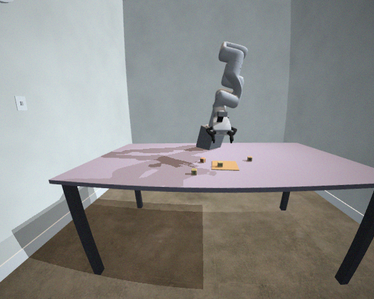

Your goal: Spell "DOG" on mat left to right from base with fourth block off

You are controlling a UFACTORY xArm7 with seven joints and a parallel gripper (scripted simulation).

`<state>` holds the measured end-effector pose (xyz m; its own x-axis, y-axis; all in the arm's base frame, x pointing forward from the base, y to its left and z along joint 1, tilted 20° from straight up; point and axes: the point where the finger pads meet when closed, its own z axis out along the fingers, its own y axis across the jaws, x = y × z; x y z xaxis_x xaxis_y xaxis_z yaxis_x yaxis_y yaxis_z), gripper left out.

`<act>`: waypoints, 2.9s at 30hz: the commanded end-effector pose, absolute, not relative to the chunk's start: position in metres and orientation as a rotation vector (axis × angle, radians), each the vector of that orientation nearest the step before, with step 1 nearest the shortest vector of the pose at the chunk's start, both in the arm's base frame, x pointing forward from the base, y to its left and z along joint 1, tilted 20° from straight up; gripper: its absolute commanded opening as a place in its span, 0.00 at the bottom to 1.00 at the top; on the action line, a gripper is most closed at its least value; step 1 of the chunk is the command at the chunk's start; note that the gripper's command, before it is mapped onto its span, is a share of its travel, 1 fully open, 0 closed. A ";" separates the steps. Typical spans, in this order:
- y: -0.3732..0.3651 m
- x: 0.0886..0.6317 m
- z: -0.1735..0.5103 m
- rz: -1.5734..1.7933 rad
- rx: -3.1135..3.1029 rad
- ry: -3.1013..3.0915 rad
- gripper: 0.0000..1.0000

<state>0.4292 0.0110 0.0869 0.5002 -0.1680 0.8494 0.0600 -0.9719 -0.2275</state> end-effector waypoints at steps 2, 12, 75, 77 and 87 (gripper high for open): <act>0.003 0.432 0.089 -1.475 -2.504 0.098 1.00; 0.002 0.432 0.089 -1.477 -2.501 0.099 1.00; -0.030 0.418 0.078 -1.472 -2.516 0.098 1.00; -0.030 0.418 0.078 -1.472 -2.516 0.098 1.00; -0.062 0.394 0.062 -1.468 -2.521 0.097 1.00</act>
